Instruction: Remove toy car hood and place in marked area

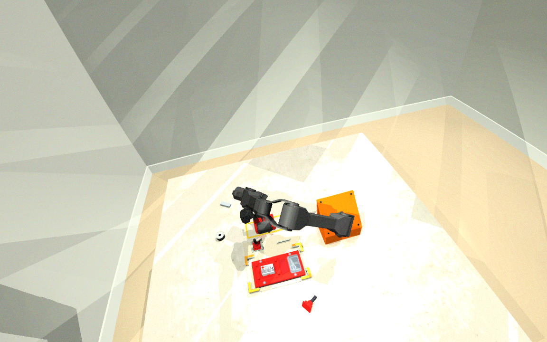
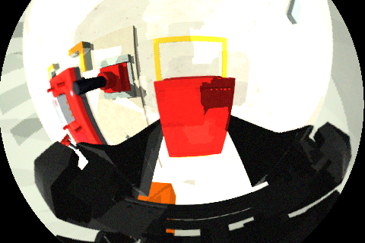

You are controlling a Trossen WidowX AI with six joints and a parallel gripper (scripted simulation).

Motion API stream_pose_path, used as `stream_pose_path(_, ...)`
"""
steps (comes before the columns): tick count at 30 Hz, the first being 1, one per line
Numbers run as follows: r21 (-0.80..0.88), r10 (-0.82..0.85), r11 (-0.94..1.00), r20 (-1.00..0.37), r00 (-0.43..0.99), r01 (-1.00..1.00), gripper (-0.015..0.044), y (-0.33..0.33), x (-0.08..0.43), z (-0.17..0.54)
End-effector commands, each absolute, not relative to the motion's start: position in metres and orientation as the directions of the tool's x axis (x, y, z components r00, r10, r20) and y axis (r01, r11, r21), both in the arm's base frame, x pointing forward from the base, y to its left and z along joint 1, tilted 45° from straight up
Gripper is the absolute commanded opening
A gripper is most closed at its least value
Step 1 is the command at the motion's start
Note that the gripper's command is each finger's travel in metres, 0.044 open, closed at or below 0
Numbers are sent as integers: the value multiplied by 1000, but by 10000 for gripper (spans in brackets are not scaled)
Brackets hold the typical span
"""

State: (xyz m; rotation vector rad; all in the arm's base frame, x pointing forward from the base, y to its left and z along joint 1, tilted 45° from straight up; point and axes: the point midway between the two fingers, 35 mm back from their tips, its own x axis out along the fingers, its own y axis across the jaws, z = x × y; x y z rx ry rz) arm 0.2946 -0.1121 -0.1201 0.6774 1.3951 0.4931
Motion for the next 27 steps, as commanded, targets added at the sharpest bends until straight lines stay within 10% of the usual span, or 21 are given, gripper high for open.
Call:
stream_pose_path(1, 696, 685, 714, -717, 126, 81, 0, -109, 294, -123)
stream_pose_path(15, 696, 685, 713, -717, 126, 81, 0, -106, 294, -126)
stream_pose_path(27, 691, 681, 719, -722, 125, 75, 315, -107, 295, -125)
